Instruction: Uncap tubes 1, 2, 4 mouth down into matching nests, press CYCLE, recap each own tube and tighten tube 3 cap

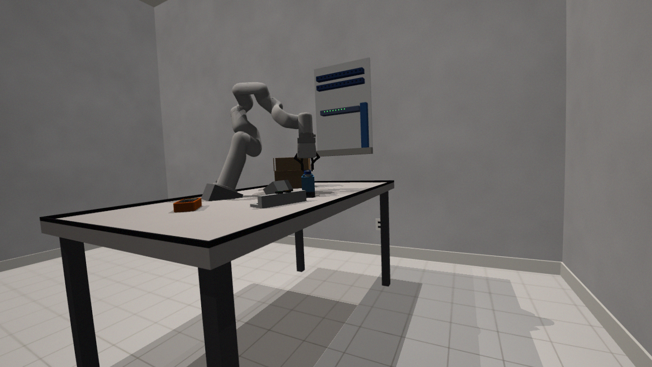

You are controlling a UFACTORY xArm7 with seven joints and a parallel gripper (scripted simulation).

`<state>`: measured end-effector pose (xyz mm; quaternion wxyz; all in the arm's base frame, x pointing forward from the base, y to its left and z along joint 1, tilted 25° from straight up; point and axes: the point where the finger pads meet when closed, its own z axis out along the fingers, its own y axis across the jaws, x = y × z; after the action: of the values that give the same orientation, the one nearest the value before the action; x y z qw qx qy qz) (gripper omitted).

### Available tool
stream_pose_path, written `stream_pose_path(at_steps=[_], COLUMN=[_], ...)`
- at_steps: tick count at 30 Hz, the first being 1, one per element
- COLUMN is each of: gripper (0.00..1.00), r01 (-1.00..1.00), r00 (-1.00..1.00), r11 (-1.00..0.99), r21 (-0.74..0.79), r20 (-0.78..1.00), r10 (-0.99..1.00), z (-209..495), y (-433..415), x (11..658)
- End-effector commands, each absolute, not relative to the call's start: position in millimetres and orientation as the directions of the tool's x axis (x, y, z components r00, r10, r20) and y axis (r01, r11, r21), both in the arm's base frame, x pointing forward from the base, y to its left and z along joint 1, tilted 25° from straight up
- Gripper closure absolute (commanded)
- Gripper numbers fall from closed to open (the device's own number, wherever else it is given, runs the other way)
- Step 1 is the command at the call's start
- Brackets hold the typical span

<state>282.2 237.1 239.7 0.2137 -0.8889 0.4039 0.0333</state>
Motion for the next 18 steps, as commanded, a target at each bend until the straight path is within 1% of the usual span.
stream_pose_path(at_steps=[1, 8, 9, 18], gripper=[0.54, 0.54, 1.00, 1.00], r01=[-0.737, -0.737, -0.737, -0.737], r00=[0.666, 0.666, 0.666, 0.666], r11=[-0.576, -0.576, -0.576, -0.576], r21=[-0.354, -0.354, -0.354, -0.354], r20=[-0.232, -0.232, -0.232, -0.232], r10=[-0.709, -0.709, -0.709, -0.709], z=[242.9, 244.0, 244.0, 243.9], y=[236.4, 235.9, 235.9, 235.9], x=[283.0, 282.9, 282.9, 282.9])
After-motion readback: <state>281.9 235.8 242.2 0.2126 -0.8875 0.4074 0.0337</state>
